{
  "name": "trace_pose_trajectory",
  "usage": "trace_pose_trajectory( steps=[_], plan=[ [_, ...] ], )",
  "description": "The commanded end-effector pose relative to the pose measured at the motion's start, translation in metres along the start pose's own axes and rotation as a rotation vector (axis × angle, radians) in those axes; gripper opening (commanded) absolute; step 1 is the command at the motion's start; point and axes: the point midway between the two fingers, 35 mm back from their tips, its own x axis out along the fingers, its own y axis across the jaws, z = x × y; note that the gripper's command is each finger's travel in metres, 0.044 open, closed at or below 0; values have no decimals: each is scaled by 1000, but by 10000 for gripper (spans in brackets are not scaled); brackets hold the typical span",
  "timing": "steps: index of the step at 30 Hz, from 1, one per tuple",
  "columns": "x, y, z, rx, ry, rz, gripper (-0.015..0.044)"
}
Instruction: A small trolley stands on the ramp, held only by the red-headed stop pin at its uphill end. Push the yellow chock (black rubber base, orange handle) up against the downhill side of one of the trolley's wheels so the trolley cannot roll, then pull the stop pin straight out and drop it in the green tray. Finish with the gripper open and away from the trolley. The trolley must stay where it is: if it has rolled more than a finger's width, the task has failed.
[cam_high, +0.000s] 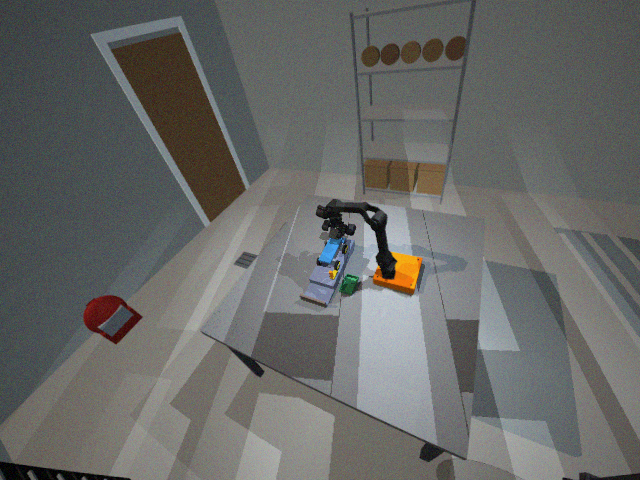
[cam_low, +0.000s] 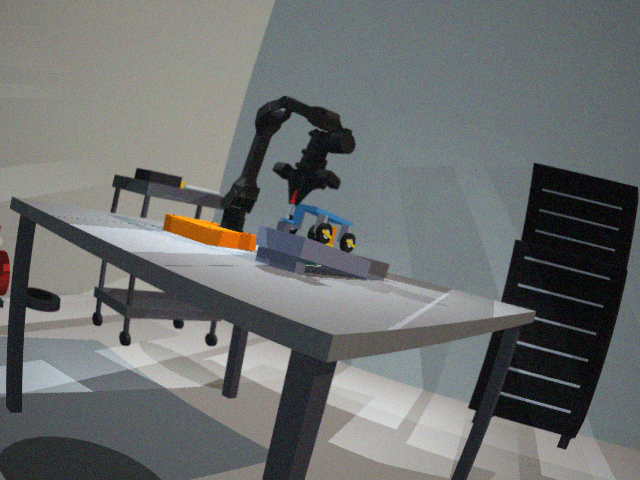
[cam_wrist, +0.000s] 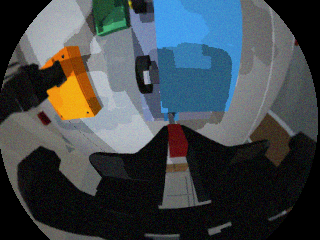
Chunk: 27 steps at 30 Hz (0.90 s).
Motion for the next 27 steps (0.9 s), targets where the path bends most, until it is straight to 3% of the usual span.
trace_pose_trajectory(
  steps=[1, 27],
  plan=[
    [-5, -1, -2, 5, 8, -4, 0],
    [-15, -2, -8, 5, 9, -4, 0]
  ],
)
